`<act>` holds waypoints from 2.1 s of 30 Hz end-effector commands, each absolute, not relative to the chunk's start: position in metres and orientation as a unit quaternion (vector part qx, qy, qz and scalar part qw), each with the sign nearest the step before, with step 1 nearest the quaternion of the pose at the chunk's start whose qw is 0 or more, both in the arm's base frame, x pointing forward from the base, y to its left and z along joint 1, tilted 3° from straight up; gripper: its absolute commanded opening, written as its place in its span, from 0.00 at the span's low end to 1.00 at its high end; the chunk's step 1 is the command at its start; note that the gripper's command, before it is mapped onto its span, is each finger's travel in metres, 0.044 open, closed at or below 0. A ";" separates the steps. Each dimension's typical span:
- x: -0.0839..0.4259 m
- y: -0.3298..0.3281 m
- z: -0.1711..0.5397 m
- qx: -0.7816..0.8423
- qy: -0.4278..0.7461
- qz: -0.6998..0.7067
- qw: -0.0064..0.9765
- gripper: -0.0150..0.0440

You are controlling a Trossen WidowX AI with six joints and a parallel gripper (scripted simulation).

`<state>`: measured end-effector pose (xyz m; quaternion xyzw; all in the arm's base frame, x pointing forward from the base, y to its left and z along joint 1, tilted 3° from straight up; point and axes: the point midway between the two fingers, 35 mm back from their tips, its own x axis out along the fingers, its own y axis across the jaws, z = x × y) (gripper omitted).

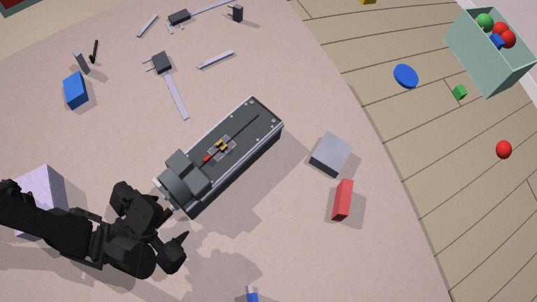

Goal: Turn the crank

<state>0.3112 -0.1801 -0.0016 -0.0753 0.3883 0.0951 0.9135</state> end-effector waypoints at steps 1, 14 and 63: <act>0.307 -0.176 -0.011 -0.071 0.392 0.101 0.912 1.00; 0.307 -0.176 -0.015 -0.071 0.392 0.101 0.912 0.60; 0.311 -0.186 0.000 -0.072 0.392 0.100 0.912 0.25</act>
